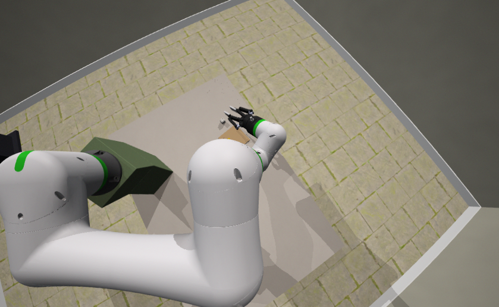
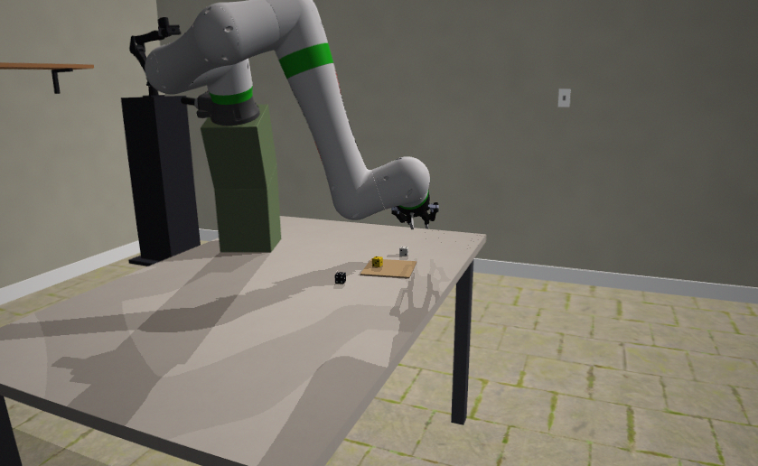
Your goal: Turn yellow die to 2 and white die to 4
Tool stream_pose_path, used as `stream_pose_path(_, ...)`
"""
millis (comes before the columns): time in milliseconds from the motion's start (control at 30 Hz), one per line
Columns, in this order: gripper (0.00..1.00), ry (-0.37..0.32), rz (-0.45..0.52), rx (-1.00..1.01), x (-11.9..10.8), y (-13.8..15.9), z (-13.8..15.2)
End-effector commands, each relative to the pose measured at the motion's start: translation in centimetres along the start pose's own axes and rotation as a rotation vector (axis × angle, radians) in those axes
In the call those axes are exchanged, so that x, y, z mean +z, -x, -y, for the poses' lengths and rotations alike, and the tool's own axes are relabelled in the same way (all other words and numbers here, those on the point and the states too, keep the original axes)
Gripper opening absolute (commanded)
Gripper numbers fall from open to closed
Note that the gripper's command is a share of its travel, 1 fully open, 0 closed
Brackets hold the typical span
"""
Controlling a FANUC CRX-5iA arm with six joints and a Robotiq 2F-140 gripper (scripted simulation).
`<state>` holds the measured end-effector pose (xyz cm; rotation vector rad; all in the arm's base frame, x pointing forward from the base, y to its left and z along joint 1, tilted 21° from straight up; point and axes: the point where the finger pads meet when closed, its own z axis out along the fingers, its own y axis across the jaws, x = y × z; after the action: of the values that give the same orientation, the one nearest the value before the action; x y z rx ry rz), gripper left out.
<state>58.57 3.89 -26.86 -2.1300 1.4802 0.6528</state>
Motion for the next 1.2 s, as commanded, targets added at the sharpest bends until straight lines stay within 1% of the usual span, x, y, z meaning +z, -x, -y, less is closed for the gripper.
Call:
stream_pose_path(0, 0.25, -0.091, -0.076, -0.048, 1.6, 1.1, 5.6)
stream_pose_path(33, 0.25, -0.091, -0.076, -0.048, 1.6, 1.1, 5.6)
stream_pose_path(67, 0.25, -0.129, -0.117, -0.067, 2.2, 1.7, 8.0)
stream_pose_path(100, 0.25, -0.129, -0.117, -0.067, 2.2, 1.7, 8.0)
stream_pose_path(133, 0.25, -0.166, -0.165, -0.083, 2.8, 2.2, 10.3)
stream_pose_path(233, 0.25, -0.166, -0.165, -0.083, 2.8, 2.2, 10.3)
stream_pose_path(300, 0.25, -0.229, -0.279, -0.105, 3.9, 3.3, 14.2)
stream_pose_path(333, 0.25, -0.229, -0.279, -0.105, 3.9, 3.3, 14.2)
stream_pose_path(367, 0.25, -0.246, -0.328, -0.108, 4.2, 3.7, 15.2)
stream_pose_path(400, 0.25, -0.251, -0.344, -0.109, 4.3, 3.7, 15.4)
stream_pose_path(433, 0.25, -0.259, -0.387, -0.109, 4.6, 4.0, 15.9)
stream_pose_path(533, 0.25, -0.265, -0.482, -0.105, 5.0, 4.3, 16.1)
stream_pose_path(567, 0.25, -0.265, -0.484, -0.105, 5.0, 4.3, 16.1)
stream_pose_path(600, 0.25, -0.257, -0.546, -0.098, 5.2, 4.5, 15.6)
stream_pose_path(633, 0.25, -0.256, -0.555, -0.097, 5.2, 4.5, 15.4)
stream_pose_path(667, 0.25, -0.242, -0.609, -0.09, 5.2, 4.6, 14.5)
stream_pose_path(700, 0.25, -0.237, -0.626, -0.087, 5.3, 4.6, 14.2)
stream_pose_path(733, 0.25, -0.219, -0.672, -0.079, 5.2, 4.7, 13.1)
stream_pose_path(800, 0.25, -0.219, -0.672, -0.079, 5.2, 4.7, 13.1)
stream_pose_path(833, 0.25, -0.209, -0.693, -0.076, 5.2, 4.7, 12.5)
stream_pose_path(867, 0.25, -0.175, -0.756, -0.064, 5.1, 4.8, 10.3)
stream_pose_path(900, 0.25, -0.146, -0.799, -0.055, 4.9, 4.9, 8.6)
stream_pose_path(933, 0.25, -0.136, -0.813, -0.052, 4.8, 4.9, 8.0)
stream_pose_path(1000, 0.25, -0.096, -0.862, -0.04, 4.5, 5.1, 5.7)
stream_pose_path(1033, 0.25, -0.095, -0.863, -0.04, 4.5, 5.1, 5.6)
stream_pose_path(1067, 0.25, -0.063, -0.898, -0.032, 4.2, 5.2, 3.8)
stream_pose_path(1100, 0.25, -0.055, -0.907, -0.03, 4.1, 5.3, 3.3)
stream_pose_path(1167, 0.25, -0.021, -0.94, -0.022, 3.7, 5.5, 1.4)
